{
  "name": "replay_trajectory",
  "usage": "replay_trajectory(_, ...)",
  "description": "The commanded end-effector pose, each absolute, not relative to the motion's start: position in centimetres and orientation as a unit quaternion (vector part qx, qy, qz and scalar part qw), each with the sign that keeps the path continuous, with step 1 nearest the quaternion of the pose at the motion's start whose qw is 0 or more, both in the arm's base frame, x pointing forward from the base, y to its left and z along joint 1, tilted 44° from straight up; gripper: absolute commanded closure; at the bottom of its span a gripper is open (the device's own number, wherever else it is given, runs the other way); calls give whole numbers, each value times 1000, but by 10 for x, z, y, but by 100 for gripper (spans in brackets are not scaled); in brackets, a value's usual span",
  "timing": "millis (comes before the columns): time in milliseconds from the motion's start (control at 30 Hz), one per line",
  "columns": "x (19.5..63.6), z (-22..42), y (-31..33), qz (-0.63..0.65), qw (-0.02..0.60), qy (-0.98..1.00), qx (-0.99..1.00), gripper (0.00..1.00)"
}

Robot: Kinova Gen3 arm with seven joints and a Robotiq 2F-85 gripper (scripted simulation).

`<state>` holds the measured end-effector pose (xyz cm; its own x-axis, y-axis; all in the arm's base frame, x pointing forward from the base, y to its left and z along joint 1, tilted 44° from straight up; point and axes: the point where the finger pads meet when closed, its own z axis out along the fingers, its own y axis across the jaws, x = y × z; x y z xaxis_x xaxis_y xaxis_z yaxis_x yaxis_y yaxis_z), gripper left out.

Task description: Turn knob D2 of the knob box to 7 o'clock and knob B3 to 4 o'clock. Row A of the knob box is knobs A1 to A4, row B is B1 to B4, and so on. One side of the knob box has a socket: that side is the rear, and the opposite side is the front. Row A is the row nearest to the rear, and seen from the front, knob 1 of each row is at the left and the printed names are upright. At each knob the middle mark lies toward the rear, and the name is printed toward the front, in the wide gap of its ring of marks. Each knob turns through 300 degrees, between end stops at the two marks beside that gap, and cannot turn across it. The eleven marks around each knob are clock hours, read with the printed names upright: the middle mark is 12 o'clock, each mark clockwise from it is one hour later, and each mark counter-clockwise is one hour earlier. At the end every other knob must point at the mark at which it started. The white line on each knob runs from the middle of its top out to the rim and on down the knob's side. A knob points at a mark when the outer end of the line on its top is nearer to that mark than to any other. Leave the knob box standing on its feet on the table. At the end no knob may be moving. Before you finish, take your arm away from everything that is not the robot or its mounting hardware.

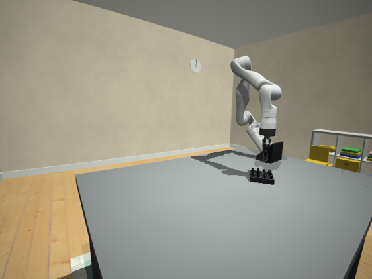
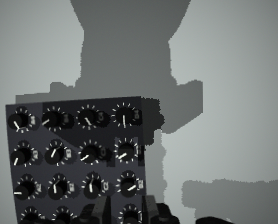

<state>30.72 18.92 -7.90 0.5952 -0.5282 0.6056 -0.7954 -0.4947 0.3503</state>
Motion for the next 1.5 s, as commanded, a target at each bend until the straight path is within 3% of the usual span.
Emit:
replay_trajectory(0,307,-80,189,215,311,-395,837,81)
replay_trajectory(1467,311,-108,161,215,311,-395,837,81)
